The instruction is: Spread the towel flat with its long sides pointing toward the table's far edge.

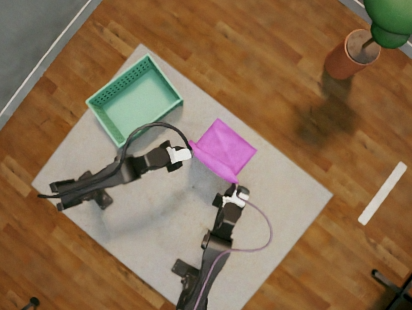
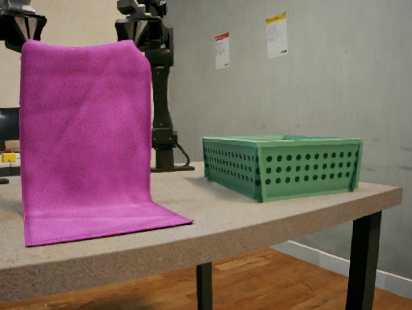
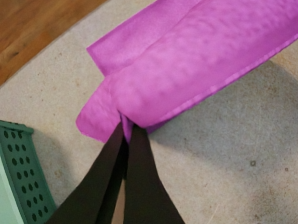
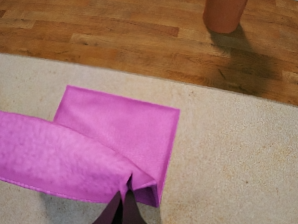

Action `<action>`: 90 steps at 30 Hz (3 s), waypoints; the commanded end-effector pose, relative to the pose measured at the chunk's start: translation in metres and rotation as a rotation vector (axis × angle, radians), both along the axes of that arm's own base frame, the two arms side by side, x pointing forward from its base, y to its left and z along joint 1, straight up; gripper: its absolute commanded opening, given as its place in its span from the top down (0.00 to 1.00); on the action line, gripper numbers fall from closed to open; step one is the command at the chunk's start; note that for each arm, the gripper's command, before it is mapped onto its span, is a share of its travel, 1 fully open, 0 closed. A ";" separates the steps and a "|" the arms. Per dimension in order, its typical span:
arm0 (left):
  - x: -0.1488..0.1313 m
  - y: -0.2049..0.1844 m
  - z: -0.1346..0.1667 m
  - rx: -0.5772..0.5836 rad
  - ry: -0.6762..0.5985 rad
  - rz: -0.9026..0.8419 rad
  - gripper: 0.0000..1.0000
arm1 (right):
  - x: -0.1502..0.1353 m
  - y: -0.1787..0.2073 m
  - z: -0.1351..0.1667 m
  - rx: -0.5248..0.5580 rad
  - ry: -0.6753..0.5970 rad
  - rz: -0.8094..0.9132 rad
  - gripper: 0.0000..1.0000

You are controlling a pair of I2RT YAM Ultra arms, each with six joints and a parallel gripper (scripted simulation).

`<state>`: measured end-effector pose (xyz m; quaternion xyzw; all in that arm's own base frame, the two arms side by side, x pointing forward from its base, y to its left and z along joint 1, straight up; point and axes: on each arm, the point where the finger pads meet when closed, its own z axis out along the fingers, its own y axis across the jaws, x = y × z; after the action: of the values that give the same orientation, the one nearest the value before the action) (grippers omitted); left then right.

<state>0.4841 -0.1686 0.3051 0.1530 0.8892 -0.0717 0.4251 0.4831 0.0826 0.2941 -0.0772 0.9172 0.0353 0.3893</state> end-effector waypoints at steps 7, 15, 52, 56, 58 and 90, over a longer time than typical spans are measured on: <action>-0.057 -0.005 -0.045 0.081 0.224 -0.038 1.00 | -0.057 0.005 -0.035 -0.050 0.188 0.034 1.00; -0.083 -0.013 -0.074 0.092 0.240 -0.077 1.00 | -0.083 0.010 -0.064 -0.048 0.163 0.060 1.00; -0.232 -0.043 -0.231 0.129 0.227 -0.349 1.00 | -0.234 0.032 -0.222 -0.066 0.160 0.265 1.00; -0.252 -0.046 -0.251 0.134 0.224 -0.398 1.00 | -0.253 0.035 -0.242 -0.069 0.159 0.307 1.00; -0.252 -0.046 -0.251 0.134 0.224 -0.398 1.00 | -0.253 0.035 -0.242 -0.069 0.160 0.307 1.00; -0.287 -0.048 -0.294 0.168 0.256 -0.484 1.00 | -0.282 0.042 -0.270 -0.070 0.144 0.391 1.00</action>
<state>0.2026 -0.2220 0.0194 0.3866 0.8709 -0.1227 0.2774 0.1954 0.1197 0.0155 -0.2578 0.9208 0.0806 0.2814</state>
